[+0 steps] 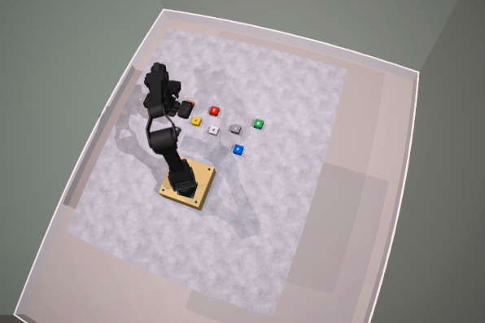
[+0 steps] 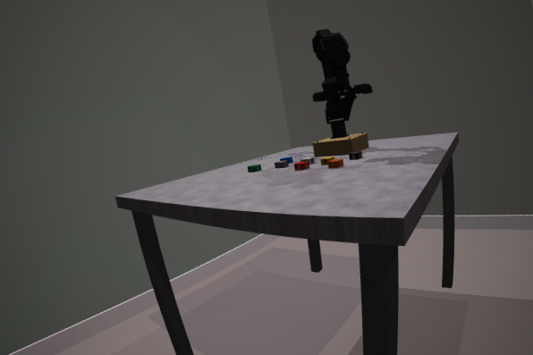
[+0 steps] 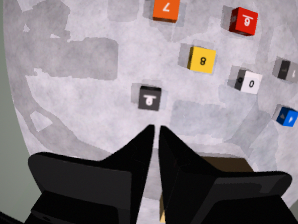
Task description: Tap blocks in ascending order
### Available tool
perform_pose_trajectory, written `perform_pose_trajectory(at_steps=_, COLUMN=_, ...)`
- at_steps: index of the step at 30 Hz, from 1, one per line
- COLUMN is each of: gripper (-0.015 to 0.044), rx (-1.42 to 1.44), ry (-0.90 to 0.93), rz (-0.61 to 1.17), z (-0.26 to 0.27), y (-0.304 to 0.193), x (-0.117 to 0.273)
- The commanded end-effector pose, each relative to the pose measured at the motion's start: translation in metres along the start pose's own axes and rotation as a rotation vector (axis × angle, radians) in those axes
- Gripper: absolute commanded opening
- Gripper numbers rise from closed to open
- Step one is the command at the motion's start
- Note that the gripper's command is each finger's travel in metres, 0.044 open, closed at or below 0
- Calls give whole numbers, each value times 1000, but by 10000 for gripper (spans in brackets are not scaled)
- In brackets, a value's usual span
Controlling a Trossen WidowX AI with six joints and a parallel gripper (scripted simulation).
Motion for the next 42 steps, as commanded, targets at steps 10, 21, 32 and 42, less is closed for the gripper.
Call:
perform_pose_trajectory(at_steps=10, gripper=20, rx=-12, ry=-1, rz=-3, z=9, y=-15, x=-80)
perform_pose_trajectory(at_steps=21, gripper=20, rx=-12, ry=-1, rz=-3, z=9, y=-15, x=-86)
perform_pose_trajectory(at_steps=32, gripper=20, rx=-12, ry=-1, rz=-3, z=9, y=-15, x=-104)
perform_pose_trajectory(at_steps=42, gripper=20, rx=-10, ry=0, rz=0, z=9, y=-15, x=-105)
Point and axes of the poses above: the point midway between the two fingers, 35 mm back from their tips, its own x axis back along the fingers, its own z axis across the jaws, y = z × x, the point moved 4 cm from there along x, back along the fingers, and after that the axes turned 1 degree about x, right-handed, at the moved point
